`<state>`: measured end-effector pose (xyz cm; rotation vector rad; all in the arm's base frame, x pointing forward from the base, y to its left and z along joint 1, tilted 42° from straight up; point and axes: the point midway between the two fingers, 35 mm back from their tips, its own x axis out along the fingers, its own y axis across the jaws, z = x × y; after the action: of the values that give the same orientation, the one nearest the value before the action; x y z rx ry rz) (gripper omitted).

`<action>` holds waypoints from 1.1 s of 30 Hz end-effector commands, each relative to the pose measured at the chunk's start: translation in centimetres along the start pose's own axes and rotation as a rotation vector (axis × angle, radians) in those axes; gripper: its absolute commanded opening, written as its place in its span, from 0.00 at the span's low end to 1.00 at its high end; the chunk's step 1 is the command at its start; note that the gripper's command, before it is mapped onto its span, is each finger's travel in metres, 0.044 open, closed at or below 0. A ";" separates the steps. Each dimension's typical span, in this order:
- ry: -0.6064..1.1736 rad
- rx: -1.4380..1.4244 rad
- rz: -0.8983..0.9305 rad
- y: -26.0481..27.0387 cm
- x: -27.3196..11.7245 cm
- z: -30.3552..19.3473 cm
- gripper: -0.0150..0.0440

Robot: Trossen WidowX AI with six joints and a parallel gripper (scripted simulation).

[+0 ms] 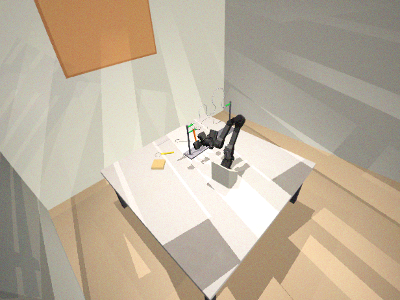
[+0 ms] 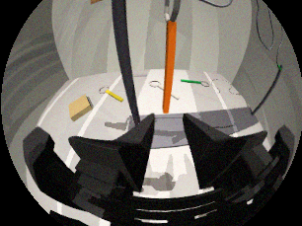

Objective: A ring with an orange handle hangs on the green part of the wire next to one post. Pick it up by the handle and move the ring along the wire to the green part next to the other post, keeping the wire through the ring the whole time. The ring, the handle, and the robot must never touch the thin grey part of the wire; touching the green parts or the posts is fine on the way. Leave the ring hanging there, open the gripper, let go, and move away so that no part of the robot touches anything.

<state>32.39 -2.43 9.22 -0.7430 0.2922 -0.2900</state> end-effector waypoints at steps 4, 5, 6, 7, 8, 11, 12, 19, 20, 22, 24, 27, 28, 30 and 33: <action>0.000 0.000 0.000 0.0 -0.8 0.0 0.61; 0.000 0.000 0.000 0.0 -1.7 -0.1 0.66; 0.000 0.000 0.001 0.0 -2.8 -0.3 0.70; 0.000 0.000 0.000 0.0 -3.8 -0.5 0.75; 0.000 -0.001 0.000 0.0 -4.3 -0.6 0.79; 0.000 -0.001 0.000 0.0 -4.5 -0.7 0.93; 0.000 -0.001 0.000 0.0 -4.5 -0.7 0.97; 0.000 -0.001 0.000 0.0 -4.5 -0.7 1.00; 0.000 -0.001 0.000 0.0 -4.5 -0.7 1.00; 0.000 -0.001 0.000 0.0 -4.5 -0.7 1.00; 0.000 -0.001 0.000 0.0 -4.5 -0.7 1.00; 0.000 -0.001 0.000 0.0 -4.5 -0.7 1.00; 0.000 -0.001 0.000 0.0 -4.5 -0.7 1.00; 0.000 -0.001 0.000 0.0 -4.5 -0.7 1.00; 0.000 -0.001 0.000 0.0 -4.5 -0.7 1.00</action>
<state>28.09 -1.17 9.45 -0.7466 0.2901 -0.2842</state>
